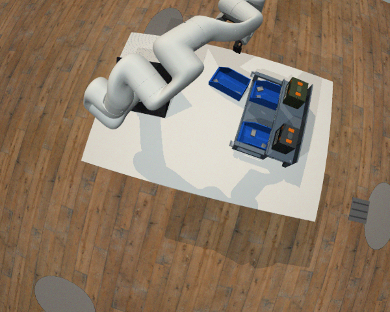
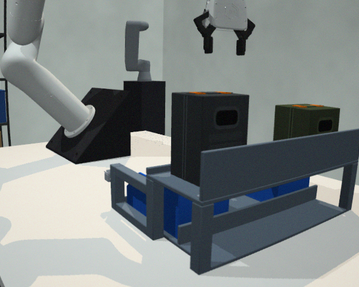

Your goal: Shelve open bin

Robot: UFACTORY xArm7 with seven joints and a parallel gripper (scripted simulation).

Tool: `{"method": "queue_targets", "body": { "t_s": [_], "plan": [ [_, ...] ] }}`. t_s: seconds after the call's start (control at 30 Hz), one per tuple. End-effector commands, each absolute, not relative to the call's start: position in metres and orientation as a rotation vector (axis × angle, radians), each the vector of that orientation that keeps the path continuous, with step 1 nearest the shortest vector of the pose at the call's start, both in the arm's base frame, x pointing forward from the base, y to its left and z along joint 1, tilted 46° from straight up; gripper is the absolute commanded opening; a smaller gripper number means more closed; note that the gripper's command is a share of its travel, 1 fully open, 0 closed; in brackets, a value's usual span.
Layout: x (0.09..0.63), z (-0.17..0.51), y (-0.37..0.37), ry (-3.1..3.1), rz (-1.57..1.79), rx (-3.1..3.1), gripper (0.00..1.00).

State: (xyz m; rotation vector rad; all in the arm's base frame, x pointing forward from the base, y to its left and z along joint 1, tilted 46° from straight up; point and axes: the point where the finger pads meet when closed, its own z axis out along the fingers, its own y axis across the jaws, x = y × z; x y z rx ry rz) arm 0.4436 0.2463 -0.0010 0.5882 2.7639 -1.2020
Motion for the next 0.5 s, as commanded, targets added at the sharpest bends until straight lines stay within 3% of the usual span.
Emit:
{"method": "queue_targets", "body": {
  "t_s": [0.0,0.47],
  "plan": [
    [0.4443,0.0008,0.2479,2.765,-1.195,0.586,1.00],
    [0.4445,0.0018,0.2471,2.765,-1.195,0.586,1.00]
  ]
}}
